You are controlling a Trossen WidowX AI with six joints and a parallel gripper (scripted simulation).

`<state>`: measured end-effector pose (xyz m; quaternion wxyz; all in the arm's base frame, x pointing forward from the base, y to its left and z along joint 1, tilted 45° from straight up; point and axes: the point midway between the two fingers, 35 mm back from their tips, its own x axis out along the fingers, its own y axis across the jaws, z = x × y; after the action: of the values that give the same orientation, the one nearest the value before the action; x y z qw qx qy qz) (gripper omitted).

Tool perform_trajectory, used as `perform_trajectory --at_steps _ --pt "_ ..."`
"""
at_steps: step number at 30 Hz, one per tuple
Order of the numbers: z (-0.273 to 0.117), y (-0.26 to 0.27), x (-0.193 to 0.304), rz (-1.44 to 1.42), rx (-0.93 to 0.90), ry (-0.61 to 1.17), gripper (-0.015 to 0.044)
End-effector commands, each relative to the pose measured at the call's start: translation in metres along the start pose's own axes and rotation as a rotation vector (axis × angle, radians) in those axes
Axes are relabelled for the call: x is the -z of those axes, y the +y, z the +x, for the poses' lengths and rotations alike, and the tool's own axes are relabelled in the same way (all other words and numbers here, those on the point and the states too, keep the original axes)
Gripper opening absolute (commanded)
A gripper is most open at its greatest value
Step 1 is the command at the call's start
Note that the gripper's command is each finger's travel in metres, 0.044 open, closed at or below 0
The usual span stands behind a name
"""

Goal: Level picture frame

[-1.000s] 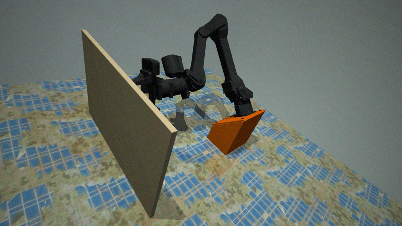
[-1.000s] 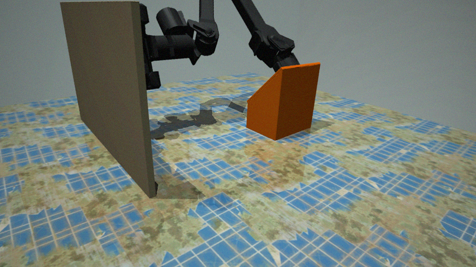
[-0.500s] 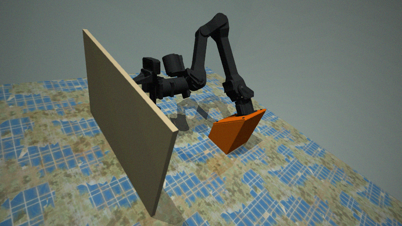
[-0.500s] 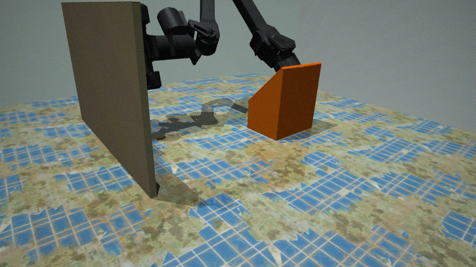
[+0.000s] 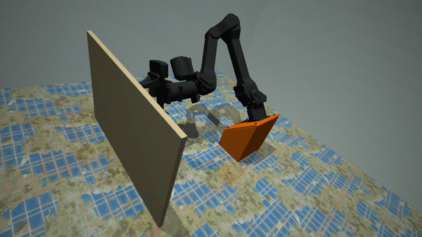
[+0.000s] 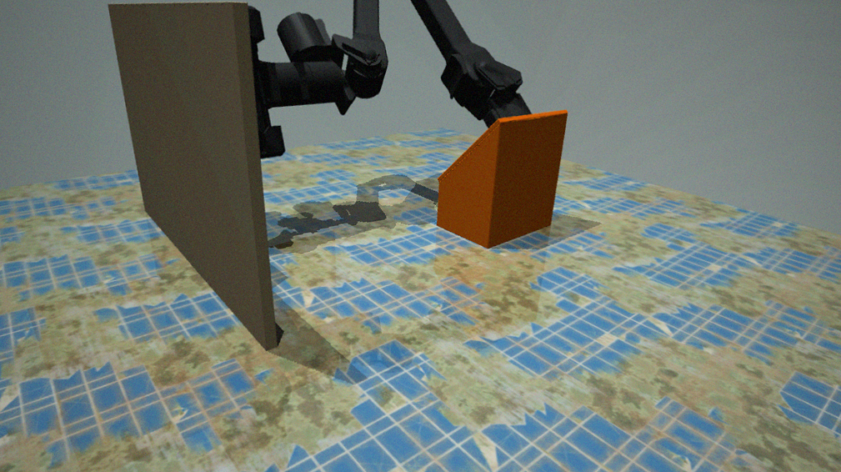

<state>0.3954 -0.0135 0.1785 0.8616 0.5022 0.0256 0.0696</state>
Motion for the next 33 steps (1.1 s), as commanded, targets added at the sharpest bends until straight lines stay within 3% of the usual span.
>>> perform_trajectory --at_steps 1,15,21,28,30,33 --pt "0.0007 0.0009 -0.0014 -0.006 -0.001 -0.005 0.026" --pt "0.0008 0.0011 -0.0018 -0.006 -0.001 -0.005 0.026" --pt "0.0008 0.0011 -0.0018 -0.006 -0.001 -0.005 0.0103" --pt "0.0008 0.0011 -0.0018 -0.006 -0.001 -0.005 0.0056" --pt "0.0008 0.0011 -0.0018 -0.006 -0.001 -0.005 0.0003" --pt "0.0008 0.0011 -0.0018 -0.006 -0.001 -0.005 0.0"
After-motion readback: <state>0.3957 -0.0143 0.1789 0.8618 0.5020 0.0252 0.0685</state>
